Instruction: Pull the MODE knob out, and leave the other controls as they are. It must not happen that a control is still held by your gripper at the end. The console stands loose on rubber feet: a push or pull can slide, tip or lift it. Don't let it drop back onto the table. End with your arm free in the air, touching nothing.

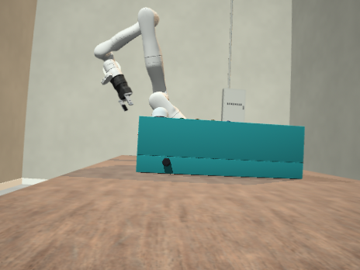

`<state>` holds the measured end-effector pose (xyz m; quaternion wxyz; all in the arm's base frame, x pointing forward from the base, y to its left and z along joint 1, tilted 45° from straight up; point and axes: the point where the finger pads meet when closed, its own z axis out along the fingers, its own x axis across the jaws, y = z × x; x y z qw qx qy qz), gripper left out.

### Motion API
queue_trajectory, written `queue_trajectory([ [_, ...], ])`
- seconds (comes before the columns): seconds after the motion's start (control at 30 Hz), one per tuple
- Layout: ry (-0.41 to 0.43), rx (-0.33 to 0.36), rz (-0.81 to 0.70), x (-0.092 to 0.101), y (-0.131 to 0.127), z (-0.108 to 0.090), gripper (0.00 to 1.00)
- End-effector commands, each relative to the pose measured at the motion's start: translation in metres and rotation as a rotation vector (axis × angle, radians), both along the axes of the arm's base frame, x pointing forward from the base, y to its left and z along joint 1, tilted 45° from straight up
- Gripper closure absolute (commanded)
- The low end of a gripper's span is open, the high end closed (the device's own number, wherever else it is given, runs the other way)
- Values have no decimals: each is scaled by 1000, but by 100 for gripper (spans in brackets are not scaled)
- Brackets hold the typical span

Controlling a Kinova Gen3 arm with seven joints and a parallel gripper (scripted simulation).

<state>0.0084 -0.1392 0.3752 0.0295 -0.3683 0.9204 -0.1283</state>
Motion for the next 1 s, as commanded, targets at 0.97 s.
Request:
queue_trajectory([
  [0.97, -102, -404, 226, 208, 121, 57, 0],
])
